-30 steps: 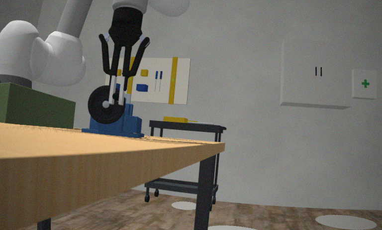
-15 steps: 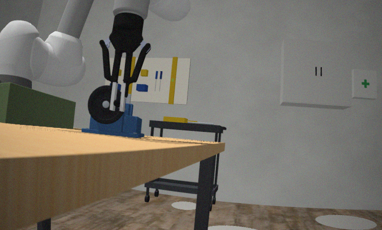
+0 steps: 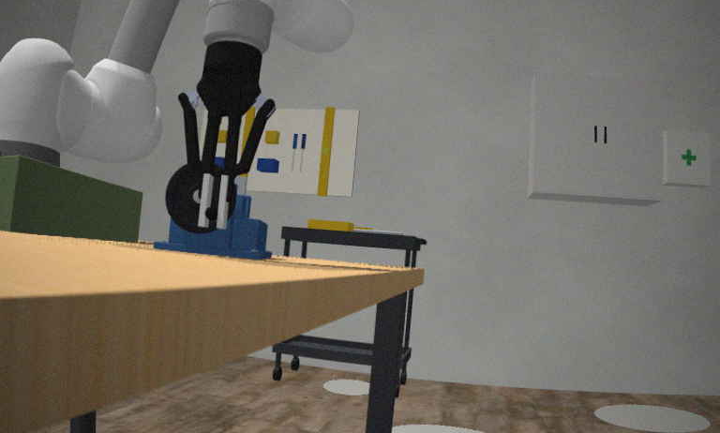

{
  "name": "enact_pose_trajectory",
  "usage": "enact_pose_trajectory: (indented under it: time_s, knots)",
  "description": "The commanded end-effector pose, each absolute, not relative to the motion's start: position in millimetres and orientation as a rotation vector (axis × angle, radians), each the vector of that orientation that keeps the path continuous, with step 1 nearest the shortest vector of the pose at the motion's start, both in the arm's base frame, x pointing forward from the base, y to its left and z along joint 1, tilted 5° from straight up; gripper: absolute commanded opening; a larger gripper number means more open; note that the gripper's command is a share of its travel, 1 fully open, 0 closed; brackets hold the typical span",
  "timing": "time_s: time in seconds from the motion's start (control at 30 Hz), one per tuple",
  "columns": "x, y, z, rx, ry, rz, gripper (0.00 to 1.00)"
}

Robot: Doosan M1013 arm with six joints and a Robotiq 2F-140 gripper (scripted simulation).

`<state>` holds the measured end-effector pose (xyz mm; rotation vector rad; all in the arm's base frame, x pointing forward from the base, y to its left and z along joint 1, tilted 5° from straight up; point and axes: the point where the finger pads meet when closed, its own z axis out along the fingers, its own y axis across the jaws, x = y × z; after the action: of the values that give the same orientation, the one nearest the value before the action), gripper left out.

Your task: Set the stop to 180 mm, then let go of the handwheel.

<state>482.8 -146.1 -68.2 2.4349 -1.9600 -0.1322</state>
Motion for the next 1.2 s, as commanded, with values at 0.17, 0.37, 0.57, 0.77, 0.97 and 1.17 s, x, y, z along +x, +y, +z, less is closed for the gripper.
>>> enact_pose_trajectory:
  time_s: [0.17,0.37,0.57,0.77,0.97,1.17]
  knots:
    - [465,-149,-78,2.435,-1.958,-0.133,0.04]
    - [454,-152,-79,2.435,-1.958,-0.133,0.04]
    - [441,-155,-75,2.435,-1.958,-0.133,0.04]
    - [433,-157,-68,2.435,-1.958,-0.133,0.04]
    - [429,-158,-63,2.435,-1.958,-0.133,0.04]
    - [425,-160,-53,2.435,-1.958,-0.133,0.04]
